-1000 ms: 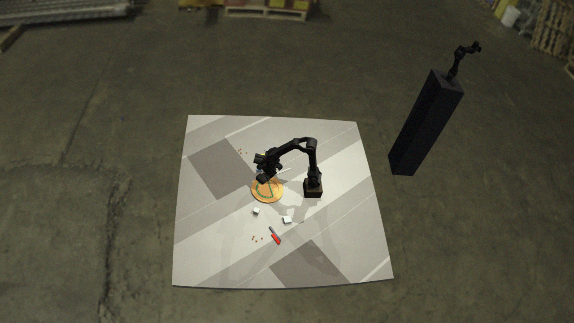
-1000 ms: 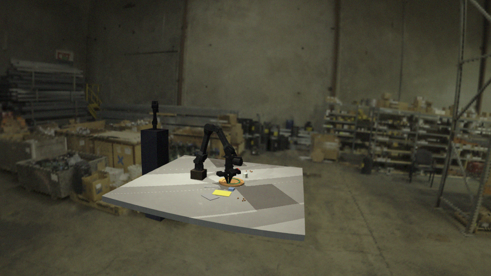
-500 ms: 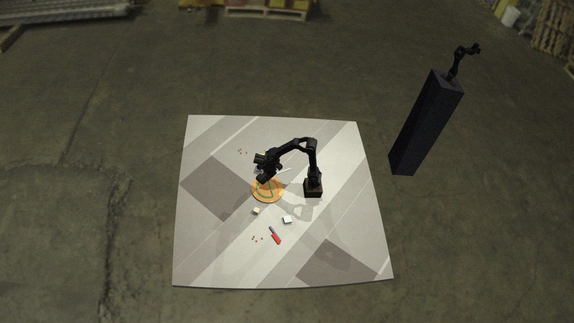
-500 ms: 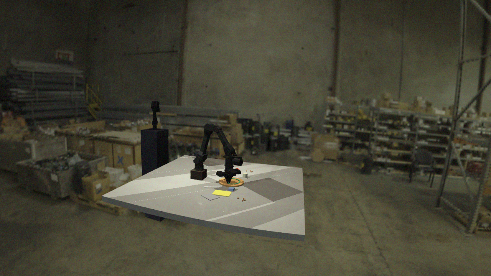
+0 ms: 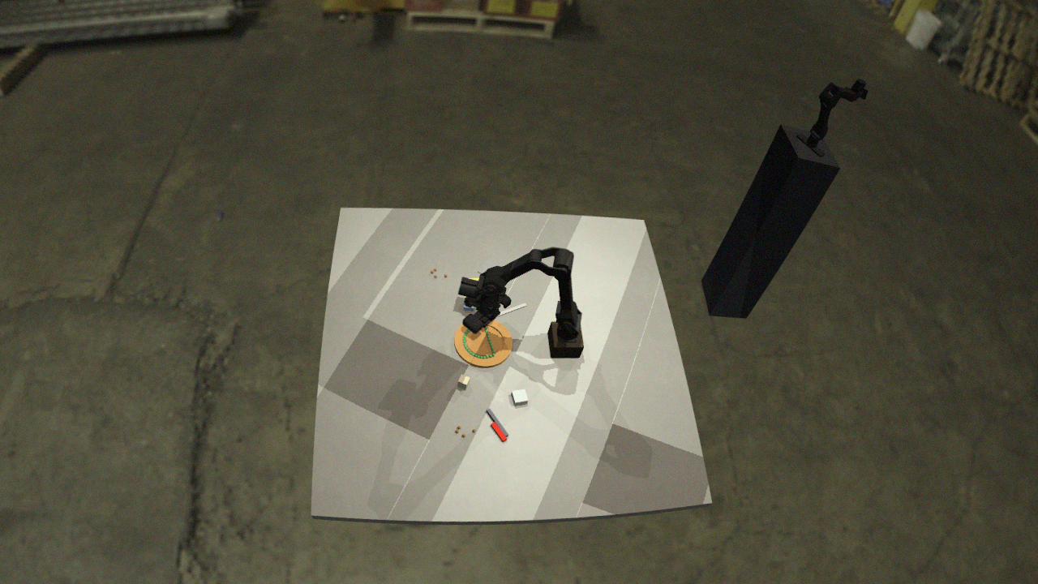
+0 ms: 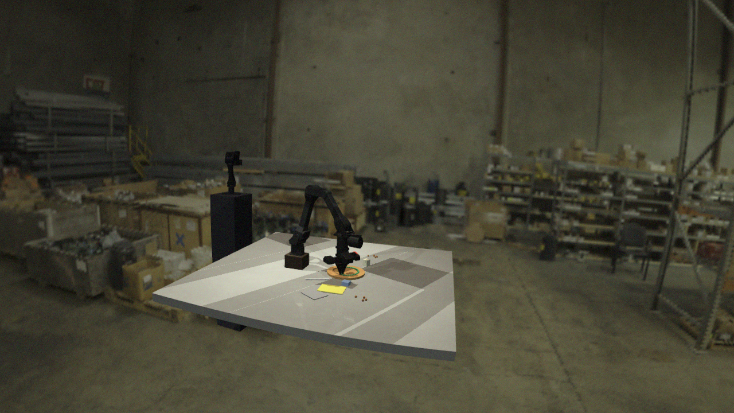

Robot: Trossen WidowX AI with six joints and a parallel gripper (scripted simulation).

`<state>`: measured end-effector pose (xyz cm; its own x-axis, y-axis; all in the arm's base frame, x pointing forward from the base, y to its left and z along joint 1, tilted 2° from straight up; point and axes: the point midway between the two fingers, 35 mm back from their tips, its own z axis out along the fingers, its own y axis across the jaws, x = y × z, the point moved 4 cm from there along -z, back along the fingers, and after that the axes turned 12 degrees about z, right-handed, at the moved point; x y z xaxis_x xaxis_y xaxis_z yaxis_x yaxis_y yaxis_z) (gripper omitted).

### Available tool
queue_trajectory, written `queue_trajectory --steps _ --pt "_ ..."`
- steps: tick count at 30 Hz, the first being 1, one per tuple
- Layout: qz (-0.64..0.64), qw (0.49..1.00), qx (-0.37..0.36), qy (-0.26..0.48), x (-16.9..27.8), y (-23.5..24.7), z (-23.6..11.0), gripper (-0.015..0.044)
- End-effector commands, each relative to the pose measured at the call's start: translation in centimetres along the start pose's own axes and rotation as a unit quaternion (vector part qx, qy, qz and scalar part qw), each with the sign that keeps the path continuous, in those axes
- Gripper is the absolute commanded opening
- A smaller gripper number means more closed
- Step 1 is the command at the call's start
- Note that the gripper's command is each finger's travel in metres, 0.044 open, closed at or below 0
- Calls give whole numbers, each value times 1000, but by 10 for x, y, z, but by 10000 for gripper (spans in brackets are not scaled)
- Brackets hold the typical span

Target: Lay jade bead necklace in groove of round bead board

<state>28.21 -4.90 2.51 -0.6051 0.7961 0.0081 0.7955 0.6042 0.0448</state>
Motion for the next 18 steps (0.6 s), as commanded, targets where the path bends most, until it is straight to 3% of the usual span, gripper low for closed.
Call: queue_trajectory --steps 1,18 --pt "-1 1000 1 1 1 -1 -6 0" --pt "-1 1000 1 2 -1 -3 2 0"
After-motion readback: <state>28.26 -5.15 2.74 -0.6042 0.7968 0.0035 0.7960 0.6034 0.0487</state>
